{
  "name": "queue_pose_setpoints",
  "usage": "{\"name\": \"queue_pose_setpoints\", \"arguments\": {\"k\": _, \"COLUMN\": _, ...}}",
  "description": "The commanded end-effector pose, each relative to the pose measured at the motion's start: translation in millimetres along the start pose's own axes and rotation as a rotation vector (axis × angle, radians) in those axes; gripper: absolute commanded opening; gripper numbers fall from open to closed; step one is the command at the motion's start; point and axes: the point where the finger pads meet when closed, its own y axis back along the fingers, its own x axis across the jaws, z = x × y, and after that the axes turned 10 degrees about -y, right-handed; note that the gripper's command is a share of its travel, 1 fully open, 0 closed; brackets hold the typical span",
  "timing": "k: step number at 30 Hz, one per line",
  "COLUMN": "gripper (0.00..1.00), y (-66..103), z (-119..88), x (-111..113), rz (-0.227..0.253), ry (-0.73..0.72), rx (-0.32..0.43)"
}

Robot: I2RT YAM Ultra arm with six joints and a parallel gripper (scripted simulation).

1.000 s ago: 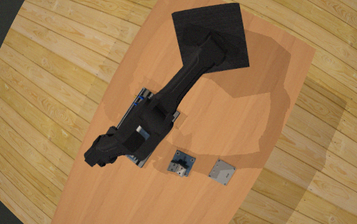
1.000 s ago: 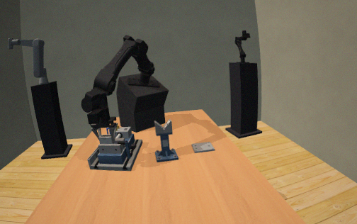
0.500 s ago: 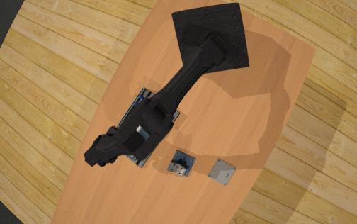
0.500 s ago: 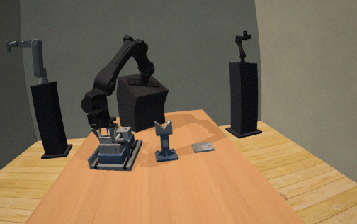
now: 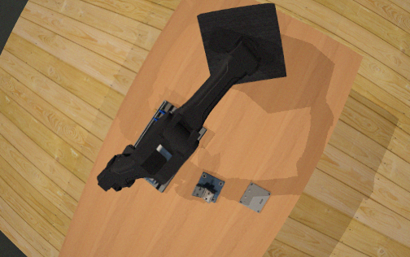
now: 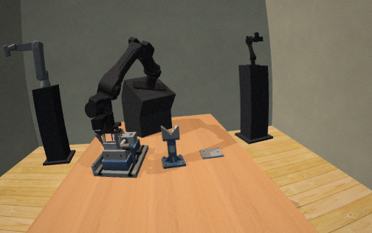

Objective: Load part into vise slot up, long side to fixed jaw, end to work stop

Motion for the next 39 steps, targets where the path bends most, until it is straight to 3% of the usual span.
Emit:
{"name": "queue_pose_setpoints", "arguments": {"k": 1, "gripper": 0.00, "y": 16.3, "z": 14.3, "x": -2.6, "rz": -0.009, "ry": -0.001, "rx": -0.049}}
{"name": "queue_pose_setpoints", "arguments": {"k": 39, "gripper": 0.00, "y": 13.5, "z": 17.6, "x": 1.6, "rz": -0.008, "ry": 0.010, "rx": -0.057}}
